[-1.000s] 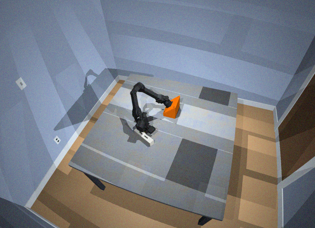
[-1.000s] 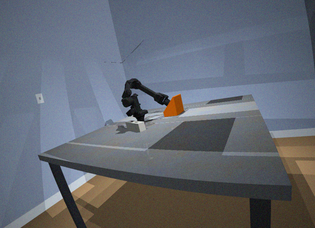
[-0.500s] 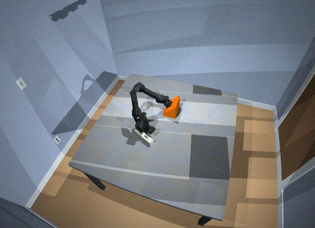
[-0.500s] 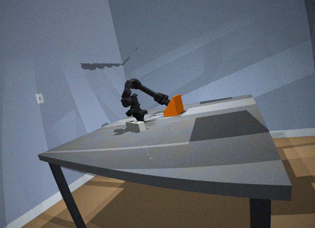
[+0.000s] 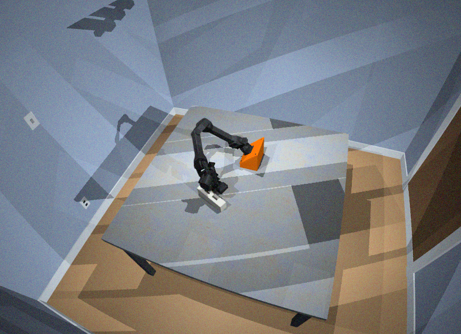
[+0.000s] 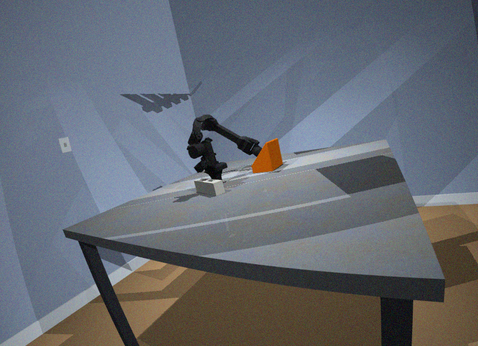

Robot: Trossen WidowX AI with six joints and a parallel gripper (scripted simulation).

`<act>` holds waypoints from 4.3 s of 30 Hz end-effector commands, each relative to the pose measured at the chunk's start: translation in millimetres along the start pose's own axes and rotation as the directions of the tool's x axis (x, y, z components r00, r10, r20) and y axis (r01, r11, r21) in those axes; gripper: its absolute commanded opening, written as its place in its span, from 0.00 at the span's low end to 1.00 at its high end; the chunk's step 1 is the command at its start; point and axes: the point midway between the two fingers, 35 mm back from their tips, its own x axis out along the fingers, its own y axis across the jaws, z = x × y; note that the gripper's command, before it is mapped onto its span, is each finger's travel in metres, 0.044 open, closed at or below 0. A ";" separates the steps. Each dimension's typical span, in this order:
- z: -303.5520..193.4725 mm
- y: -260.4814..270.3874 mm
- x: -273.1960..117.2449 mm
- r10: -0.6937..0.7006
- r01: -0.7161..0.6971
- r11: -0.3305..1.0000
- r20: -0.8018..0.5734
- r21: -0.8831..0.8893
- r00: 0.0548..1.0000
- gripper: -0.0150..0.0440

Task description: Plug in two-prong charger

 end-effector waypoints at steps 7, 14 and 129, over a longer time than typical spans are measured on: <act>2.7 -0.6 -0.4 -0.004 0.004 1.000 0.001 -0.007 1.000 0.25; 5.1 -0.6 -0.7 -0.004 0.004 1.000 0.001 -0.007 1.000 0.25; 23.6 -1.2 -3.0 -0.004 0.004 1.000 0.002 -0.006 1.000 0.25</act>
